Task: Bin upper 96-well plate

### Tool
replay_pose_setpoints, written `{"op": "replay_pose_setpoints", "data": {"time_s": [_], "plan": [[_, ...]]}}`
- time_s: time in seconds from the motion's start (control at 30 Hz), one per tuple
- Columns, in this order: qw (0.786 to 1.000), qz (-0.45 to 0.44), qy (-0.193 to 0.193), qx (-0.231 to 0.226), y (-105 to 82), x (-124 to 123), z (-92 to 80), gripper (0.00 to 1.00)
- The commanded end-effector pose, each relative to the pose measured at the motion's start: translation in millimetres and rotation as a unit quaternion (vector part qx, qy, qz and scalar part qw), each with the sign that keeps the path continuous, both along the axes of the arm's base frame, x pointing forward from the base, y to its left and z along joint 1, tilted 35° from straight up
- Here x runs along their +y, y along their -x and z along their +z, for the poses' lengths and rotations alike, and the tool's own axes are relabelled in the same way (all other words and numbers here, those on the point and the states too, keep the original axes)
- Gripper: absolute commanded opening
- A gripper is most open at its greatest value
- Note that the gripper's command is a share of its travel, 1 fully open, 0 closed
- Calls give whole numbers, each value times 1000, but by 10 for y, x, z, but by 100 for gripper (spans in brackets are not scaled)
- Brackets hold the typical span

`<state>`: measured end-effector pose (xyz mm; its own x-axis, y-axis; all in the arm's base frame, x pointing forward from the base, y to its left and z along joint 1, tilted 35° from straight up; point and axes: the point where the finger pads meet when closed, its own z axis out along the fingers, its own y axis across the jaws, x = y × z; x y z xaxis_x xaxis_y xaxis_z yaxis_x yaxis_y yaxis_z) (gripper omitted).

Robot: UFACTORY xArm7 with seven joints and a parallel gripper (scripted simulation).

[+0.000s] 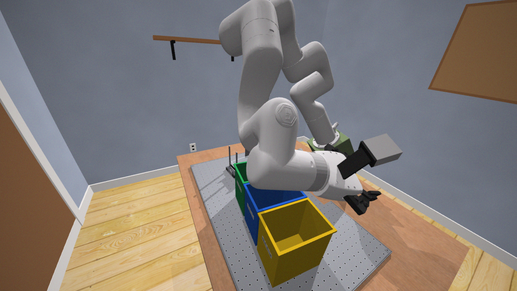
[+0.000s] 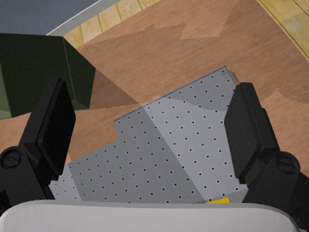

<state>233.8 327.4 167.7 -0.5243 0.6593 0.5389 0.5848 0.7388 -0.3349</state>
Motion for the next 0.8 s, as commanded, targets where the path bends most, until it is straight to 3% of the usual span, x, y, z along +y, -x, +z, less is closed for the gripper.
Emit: {"op": "replay_pose_setpoints", "data": {"time_s": [0.0,0.3,0.57,0.77], "plan": [[1000,-10,3,-7,-183,-175,42,100],[995,-84,27,-37,-340,-378,72,100],[995,-87,28,-38,-517,-612,106,100],[983,-163,52,-65,-668,-870,140,100]]}}
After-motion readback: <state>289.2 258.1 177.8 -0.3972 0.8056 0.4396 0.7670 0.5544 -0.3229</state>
